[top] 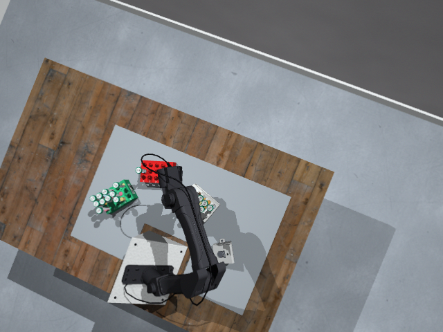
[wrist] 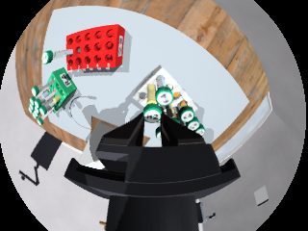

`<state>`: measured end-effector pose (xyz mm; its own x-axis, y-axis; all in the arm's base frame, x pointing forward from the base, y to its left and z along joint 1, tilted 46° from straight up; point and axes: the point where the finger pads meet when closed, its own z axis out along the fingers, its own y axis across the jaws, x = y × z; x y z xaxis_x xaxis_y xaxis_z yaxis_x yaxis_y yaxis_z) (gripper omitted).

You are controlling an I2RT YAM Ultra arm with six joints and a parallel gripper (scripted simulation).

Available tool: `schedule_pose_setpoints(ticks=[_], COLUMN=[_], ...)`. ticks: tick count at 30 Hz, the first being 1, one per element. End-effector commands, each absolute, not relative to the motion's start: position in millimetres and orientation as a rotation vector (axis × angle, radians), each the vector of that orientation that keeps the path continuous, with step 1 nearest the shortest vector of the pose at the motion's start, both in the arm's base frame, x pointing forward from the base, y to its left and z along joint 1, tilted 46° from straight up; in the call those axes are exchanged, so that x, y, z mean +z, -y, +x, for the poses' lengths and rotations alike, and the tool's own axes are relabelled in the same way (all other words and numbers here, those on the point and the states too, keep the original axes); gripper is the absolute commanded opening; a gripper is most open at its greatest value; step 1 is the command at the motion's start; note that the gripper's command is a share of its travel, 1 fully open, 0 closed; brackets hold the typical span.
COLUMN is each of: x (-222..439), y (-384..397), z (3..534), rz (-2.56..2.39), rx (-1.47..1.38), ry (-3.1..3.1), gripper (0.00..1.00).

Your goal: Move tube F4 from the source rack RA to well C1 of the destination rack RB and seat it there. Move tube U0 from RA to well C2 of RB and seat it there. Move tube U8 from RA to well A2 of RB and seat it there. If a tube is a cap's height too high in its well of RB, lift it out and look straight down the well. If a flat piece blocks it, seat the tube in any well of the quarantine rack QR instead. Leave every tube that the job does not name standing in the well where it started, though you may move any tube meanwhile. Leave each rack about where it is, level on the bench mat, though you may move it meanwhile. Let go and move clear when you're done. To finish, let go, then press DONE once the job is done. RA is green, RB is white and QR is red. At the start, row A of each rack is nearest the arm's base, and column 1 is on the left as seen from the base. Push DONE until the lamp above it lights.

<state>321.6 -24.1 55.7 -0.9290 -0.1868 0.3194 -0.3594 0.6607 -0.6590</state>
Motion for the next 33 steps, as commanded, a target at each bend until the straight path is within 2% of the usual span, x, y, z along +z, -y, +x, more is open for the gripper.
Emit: schedule_pose_setpoints(ticks=[1, 33], x=[69.5, 52.1], y=[6.9, 22.9], z=[327.4, 320.3], rz=[0.462, 0.469], rx=[1.112, 1.105], ry=[2.714, 2.689], gripper=[0.00, 0.00])
